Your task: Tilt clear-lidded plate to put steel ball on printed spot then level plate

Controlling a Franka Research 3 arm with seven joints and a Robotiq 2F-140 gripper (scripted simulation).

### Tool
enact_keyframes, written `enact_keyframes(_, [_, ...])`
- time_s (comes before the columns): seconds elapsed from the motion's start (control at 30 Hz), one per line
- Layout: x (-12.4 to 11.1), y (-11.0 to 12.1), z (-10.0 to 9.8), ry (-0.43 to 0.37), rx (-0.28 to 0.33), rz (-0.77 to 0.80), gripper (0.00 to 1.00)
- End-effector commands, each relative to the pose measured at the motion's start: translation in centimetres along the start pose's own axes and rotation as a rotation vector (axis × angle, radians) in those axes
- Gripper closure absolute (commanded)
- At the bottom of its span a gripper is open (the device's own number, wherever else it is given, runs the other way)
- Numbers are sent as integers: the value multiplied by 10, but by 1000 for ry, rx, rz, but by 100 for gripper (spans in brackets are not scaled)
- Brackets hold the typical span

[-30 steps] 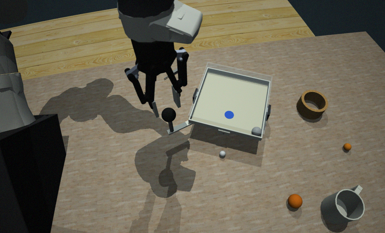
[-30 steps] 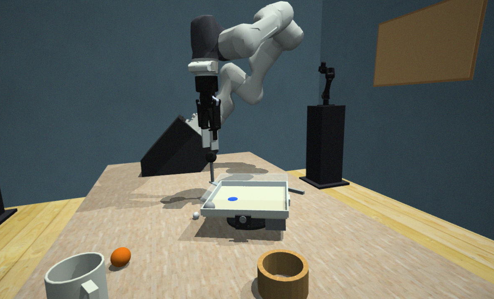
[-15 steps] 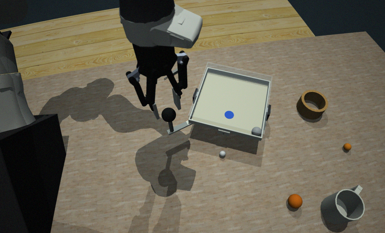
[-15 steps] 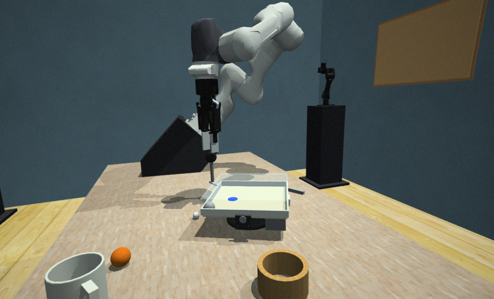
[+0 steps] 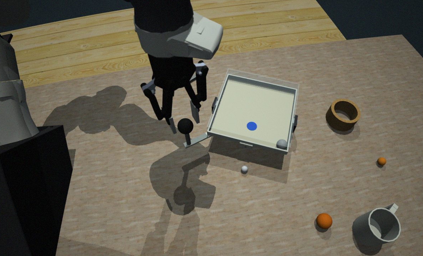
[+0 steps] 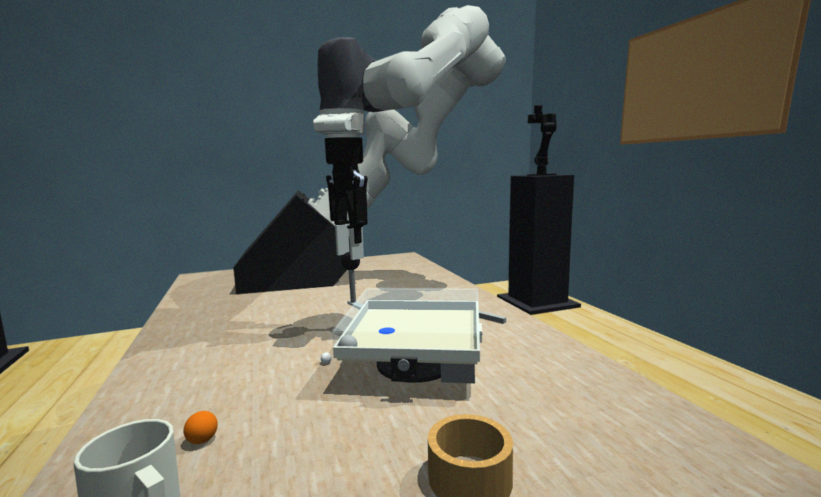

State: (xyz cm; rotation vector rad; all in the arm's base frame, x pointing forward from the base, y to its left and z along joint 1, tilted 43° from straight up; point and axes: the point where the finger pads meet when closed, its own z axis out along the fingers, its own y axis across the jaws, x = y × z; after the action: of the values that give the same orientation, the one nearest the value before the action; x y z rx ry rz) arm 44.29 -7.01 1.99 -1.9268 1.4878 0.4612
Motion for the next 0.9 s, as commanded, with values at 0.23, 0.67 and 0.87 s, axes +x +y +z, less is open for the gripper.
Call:
enact_keyframes(0.23, [1,-1,6,2,2,-5,64])
enact_keyframes(0.67, [1,-1,8,2,2,-5,64])
enact_keyframes(0.87, [1,-1,8,2,2,-5,64])
